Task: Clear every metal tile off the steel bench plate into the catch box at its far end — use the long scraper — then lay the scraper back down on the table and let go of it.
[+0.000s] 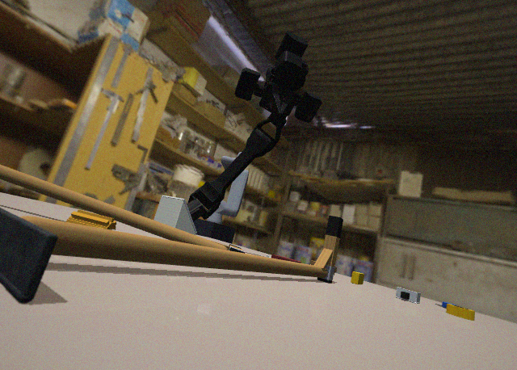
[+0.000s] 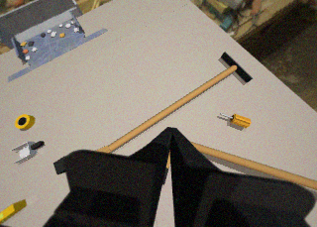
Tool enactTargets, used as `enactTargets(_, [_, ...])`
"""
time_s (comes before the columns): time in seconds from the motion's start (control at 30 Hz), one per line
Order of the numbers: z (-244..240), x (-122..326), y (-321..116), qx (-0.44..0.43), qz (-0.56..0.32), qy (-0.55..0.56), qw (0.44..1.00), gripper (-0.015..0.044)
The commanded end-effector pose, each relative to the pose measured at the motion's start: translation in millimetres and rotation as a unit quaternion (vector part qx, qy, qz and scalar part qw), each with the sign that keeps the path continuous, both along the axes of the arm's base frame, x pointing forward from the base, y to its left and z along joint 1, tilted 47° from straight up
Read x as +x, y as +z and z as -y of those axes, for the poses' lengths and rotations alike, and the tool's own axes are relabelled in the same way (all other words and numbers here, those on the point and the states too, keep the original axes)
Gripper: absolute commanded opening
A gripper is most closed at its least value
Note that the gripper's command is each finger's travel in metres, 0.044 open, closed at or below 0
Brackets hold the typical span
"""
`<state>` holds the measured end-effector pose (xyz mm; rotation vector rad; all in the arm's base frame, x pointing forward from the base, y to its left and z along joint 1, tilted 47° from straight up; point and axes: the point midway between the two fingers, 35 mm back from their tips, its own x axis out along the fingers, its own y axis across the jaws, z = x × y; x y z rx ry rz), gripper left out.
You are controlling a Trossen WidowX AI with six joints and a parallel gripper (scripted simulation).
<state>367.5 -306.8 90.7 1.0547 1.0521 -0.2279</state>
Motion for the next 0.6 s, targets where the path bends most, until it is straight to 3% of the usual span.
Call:
enactTargets(0.0, [-14.0, 8.3, -14.1, 0.010, 0.006, 0.034, 0.999, 0.0000])
enactTargets(0.57, [-59.2, 33.7, -45.9, 0.028, 0.041, 0.144, 0.988, 0.0000])
